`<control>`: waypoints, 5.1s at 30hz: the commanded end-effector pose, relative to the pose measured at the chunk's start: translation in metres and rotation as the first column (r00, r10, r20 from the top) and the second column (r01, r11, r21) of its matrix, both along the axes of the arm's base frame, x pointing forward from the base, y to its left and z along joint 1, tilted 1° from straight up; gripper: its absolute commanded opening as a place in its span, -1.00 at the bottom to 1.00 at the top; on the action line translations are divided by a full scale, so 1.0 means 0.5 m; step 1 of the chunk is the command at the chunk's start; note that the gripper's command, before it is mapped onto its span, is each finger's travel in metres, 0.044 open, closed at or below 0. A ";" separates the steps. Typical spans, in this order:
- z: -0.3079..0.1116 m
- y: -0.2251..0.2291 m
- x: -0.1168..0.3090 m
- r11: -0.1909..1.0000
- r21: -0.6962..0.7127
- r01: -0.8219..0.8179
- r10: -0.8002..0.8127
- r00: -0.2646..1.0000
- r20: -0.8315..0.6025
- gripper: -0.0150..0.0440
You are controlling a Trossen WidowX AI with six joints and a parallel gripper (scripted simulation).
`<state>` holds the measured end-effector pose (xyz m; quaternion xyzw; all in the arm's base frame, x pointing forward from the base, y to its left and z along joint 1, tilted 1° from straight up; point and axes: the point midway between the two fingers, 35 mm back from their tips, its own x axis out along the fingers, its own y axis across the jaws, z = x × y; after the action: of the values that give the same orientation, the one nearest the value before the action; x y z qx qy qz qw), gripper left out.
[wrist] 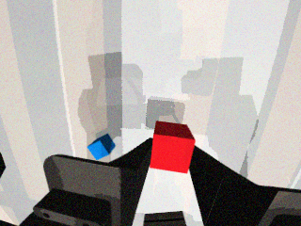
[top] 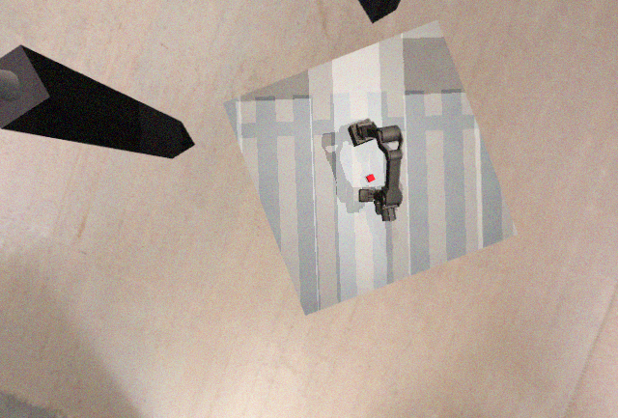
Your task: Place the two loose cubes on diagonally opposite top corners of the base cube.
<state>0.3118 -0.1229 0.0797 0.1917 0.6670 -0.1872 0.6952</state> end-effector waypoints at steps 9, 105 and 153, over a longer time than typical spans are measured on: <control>-0.014 0.072 0.008 0.999 -0.003 0.032 -0.032 0.999 0.002 -0.14; -0.140 0.341 -0.041 0.972 0.021 0.234 -0.234 0.972 -0.009 -0.14; 0.001 0.105 -0.141 0.479 0.031 0.877 -0.877 0.480 -0.023 0.41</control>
<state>0.2467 -0.0658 0.0785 0.5045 0.4923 -0.4898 0.5130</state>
